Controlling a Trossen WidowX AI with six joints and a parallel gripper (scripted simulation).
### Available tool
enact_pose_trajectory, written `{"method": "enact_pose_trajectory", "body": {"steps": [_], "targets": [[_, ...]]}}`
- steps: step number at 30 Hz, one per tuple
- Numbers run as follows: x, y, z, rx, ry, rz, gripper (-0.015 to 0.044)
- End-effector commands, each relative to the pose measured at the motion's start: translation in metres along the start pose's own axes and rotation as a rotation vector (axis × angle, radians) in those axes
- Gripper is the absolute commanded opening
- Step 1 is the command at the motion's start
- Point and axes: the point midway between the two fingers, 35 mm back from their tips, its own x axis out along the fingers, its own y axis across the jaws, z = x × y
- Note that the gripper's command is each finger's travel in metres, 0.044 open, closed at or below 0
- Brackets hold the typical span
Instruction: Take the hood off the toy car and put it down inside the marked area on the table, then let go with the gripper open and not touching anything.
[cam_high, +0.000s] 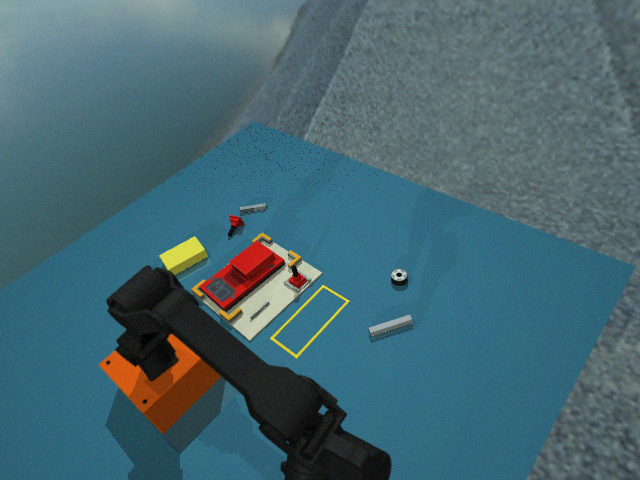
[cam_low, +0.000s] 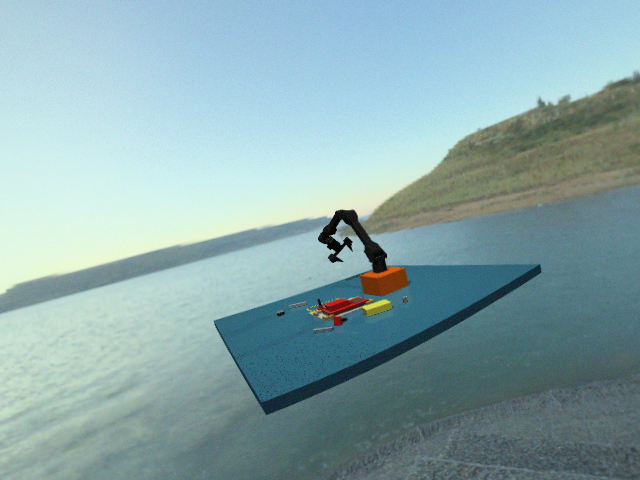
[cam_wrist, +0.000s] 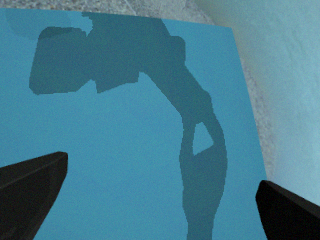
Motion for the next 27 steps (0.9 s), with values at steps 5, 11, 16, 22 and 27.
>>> {"method": "enact_pose_trajectory", "body": {"steps": [5,11,16,22,27], "targets": [[-0.041,0.050,-0.013,-0.101,-0.039,0.108,0.0440],[-0.111,0.122,-0.055,-0.295,-0.089,0.281,0.0440],[-0.159,0.162,-0.106,-0.502,-0.107,0.404,0.0440],[-0.228,0.201,-0.177,-0.693,-0.145,0.550,0.0440],[-0.283,0.217,-0.250,-0.872,-0.168,0.666,0.0440]]}}
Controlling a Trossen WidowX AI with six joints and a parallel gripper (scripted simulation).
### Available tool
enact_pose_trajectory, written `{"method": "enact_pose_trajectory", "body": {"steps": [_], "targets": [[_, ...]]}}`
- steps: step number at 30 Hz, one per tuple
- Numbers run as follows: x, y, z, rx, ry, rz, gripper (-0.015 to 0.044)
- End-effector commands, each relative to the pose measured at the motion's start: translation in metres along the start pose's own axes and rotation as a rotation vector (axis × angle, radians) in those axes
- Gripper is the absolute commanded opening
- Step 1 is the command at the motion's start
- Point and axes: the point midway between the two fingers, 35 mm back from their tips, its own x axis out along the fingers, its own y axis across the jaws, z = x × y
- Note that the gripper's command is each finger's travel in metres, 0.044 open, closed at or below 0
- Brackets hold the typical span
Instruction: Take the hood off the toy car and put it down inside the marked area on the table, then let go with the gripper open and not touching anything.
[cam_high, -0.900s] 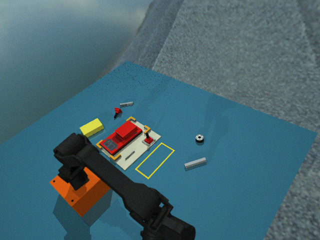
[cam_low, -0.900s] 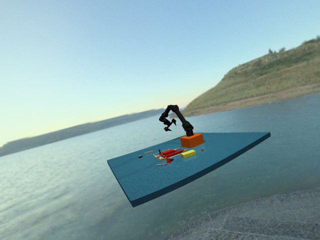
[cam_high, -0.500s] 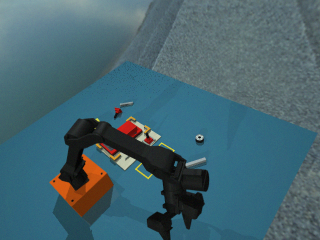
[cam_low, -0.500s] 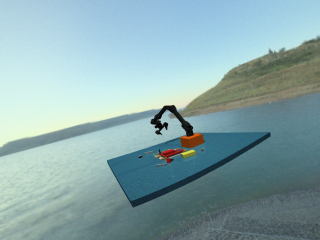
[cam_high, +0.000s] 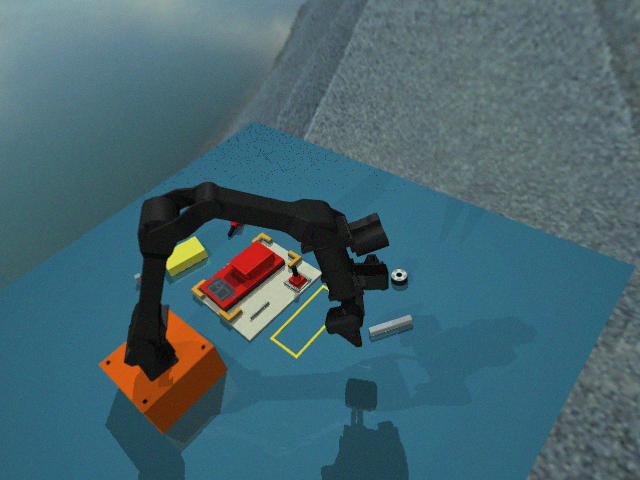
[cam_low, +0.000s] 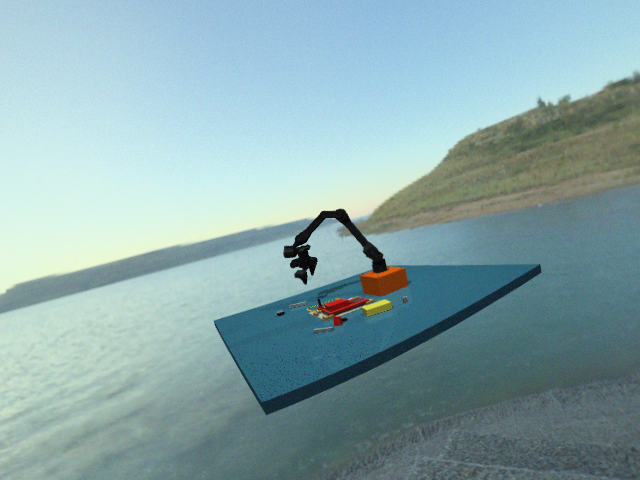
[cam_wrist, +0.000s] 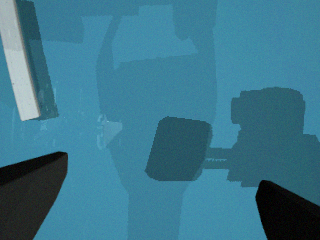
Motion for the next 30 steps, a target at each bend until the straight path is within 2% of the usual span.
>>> {"method": "enact_pose_trajectory", "body": {"steps": [1,11,20,30], "targets": [[-0.023,0.057,-0.023,-0.121,-0.003,0.086,0.0440],[-0.089,0.187,-0.126,-0.485,0.006,0.309,0.0440],[-0.139,0.244,-0.257,-0.812,0.088,0.437,0.0440],[-0.139,0.247,-0.266,-0.835,0.095,0.443,0.0440]]}}
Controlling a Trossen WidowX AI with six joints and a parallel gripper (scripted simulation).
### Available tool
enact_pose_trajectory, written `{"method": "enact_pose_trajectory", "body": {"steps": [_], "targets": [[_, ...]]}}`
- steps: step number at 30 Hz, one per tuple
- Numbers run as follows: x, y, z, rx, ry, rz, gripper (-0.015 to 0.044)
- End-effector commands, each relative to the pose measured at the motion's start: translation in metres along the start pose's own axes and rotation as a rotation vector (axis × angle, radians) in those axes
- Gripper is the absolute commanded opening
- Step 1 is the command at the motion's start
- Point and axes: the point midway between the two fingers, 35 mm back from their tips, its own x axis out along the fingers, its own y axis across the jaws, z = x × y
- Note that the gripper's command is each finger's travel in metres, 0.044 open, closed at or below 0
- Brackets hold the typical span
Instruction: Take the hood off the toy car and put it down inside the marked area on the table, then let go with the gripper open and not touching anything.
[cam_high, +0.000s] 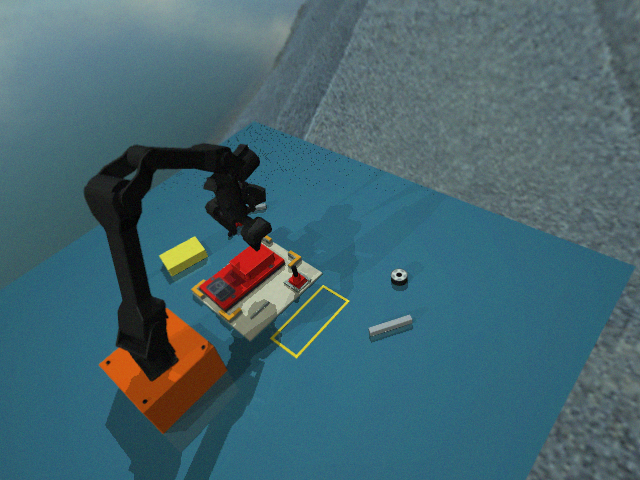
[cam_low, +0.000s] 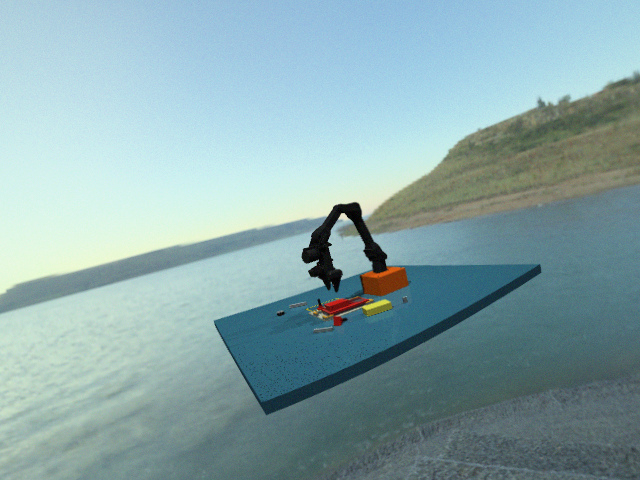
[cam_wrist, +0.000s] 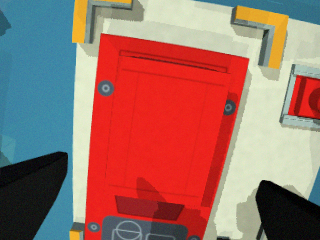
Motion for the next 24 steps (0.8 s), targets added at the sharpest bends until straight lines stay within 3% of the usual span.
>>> {"method": "enact_pose_trajectory", "body": {"steps": [1,24], "targets": [[0.003,0.001,-0.002,0.001,0.004,0.005,0.0440],[0.026,0.001,-0.001,0.001,0.004,0.005,0.0440]]}}
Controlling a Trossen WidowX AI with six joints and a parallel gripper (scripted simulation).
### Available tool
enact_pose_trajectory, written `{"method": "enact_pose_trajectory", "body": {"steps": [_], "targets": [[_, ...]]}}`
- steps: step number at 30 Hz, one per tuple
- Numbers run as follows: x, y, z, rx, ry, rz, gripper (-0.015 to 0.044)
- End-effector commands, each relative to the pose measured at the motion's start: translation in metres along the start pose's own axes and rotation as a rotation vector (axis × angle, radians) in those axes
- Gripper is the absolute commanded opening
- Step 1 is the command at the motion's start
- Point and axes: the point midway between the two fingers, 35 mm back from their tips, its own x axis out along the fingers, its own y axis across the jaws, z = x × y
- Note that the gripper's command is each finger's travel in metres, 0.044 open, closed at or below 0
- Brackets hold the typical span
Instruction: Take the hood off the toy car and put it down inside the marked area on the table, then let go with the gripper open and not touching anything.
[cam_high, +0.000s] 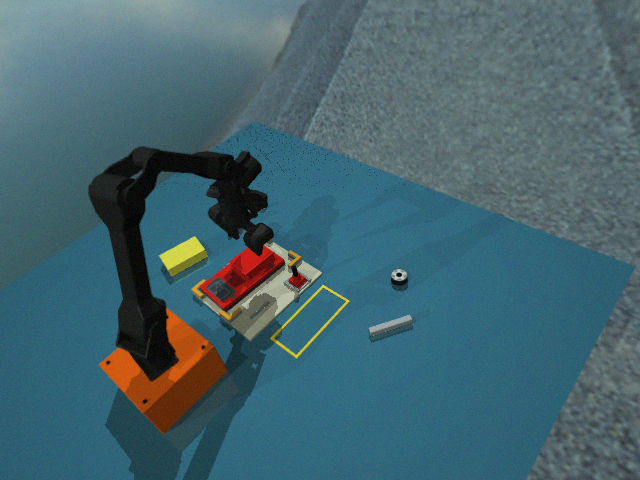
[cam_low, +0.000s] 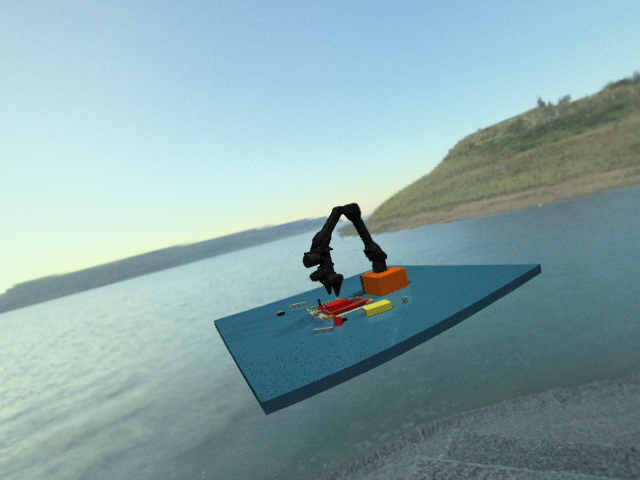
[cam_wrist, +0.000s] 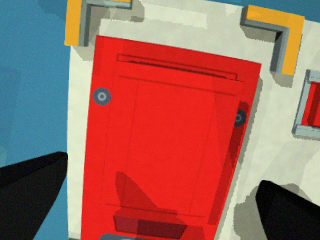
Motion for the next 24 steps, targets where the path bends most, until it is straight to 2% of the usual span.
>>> {"method": "enact_pose_trajectory", "body": {"steps": [1,24], "targets": [[0.007,-0.001,-0.003,0.003,0.011,0.000,0.0440],[0.029,-0.002,-0.003,0.003,0.011,0.000,0.0440]]}}
